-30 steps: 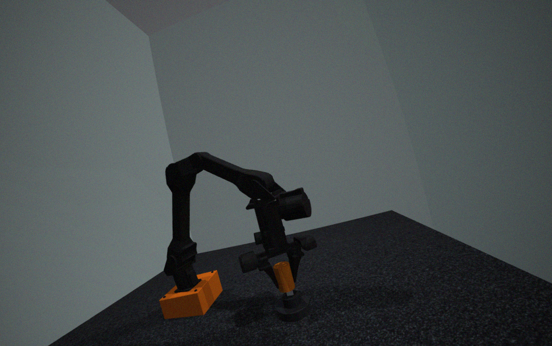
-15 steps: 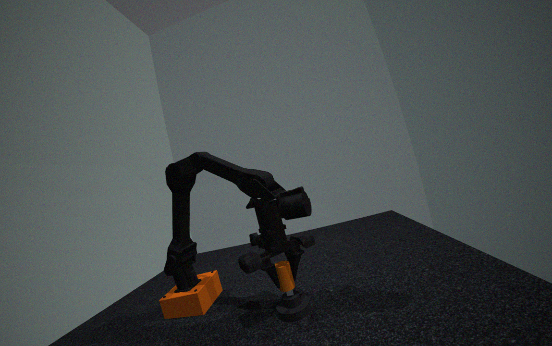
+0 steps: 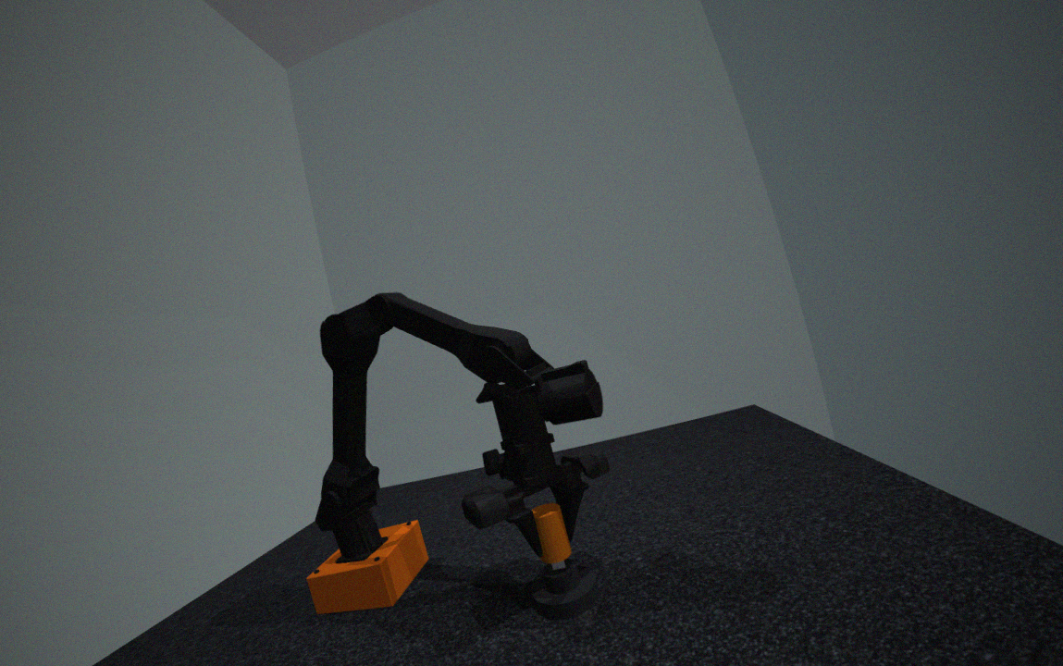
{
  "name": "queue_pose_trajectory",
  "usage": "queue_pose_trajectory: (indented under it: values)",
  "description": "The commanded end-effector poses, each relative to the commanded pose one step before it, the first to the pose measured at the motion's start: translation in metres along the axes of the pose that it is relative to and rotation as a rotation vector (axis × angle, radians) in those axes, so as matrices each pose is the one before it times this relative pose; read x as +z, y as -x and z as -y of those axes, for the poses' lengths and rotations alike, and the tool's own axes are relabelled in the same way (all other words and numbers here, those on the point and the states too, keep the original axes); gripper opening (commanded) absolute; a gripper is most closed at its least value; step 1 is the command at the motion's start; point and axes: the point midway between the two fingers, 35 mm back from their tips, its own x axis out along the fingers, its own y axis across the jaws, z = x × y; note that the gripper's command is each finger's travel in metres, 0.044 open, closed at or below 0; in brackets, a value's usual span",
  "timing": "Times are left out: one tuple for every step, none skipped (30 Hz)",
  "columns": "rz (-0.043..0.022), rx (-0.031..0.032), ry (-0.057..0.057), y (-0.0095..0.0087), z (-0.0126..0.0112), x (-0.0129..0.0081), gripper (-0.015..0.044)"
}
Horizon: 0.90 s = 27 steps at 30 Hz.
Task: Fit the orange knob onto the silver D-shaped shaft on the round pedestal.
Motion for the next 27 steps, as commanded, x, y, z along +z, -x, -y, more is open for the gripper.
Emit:
queue_pose_trajectory:
  values:
    - [-0.00657,-0.00029,0.0065,-0.00063,-0.00016,-0.00081,0.0]
    - [0.0,0.0,0.0,0.0,0.0,0.0,0.0]
    - [0.0,0.0,0.0,0.0,0.0,0.0,0.0]
    - [0.0,0.0,0.0,0.0,0.0,0.0,0.0]
    - [0.0,0.0,0.0,0.0,0.0,0.0,0.0]
    - [0.0,0.0,0.0,0.0,0.0,0.0,0.0]
    - [0.0,0.0,0.0,0.0,0.0,0.0,0.0]
    - [0.00002,0.00001,0.0,0.00105,-0.00015,0.00022,0.0]
    - [0.00004,0.00002,0.0,0.00157,-0.00031,0.00045,0.0]
    - [0.00002,0.00001,0.0,0.00063,-0.00015,0.00019,0.0]
    - [0.00002,0.00001,0.0,0.00067,-0.00014,0.00018,0.0]
    - [0.00002,0.00001,0.0,0.00064,-0.00015,0.0002,0.0]
    - [0.00003,0.00002,0.0,0.0006,-0.00025,0.00035,0.0]
    - [0.00001,0.00001,0.0087,0.00007,-0.00006,0.00009,0.0]
    - [0.00002,0.00001,0.0167,0.00013,-0.00012,0.00017,0.0]
    - [0.00003,0.00002,0.0283,0.00019,-0.00017,0.00025,0.0]
    - [0.00003,0.00002,0.0322,0.00023,-0.00022,0.00033,0.0]
    - [0.00005,0.00003,0.0387,0.00024,-0.00032,0.0005,0.0]
    - [0.00008,0.00004,0.0436,0.00022,-0.00048,0.00085,0.0]
    - [0.00008,0.00004,0.0309,0.00011,-0.00039,0.00083,0.0]
    - [0.00003,0.00001,0.0105,0.00004,-0.00013,0.00029,0.0]
    - [-0.00003,-0.00002,0.0,-0.00005,0.00021,-0.00027,0.0]
    - [0.00002,0.00001,0.0,0.00005,-0.00011,0.00024,0.0]
    - [0.00001,0.0,0.0,0.00006,-0.00005,0.00014,0.0]
    - [0.0,0.0,0.0,0.0,0.0,0.0,0.0]
    - [-0.00002,-0.00001,0.0,-0.00011,0.00012,-0.0002,0.0]
    - [-0.00002,-0.00001,0.0,-0.00023,0.0001,-0.00021,0.0]
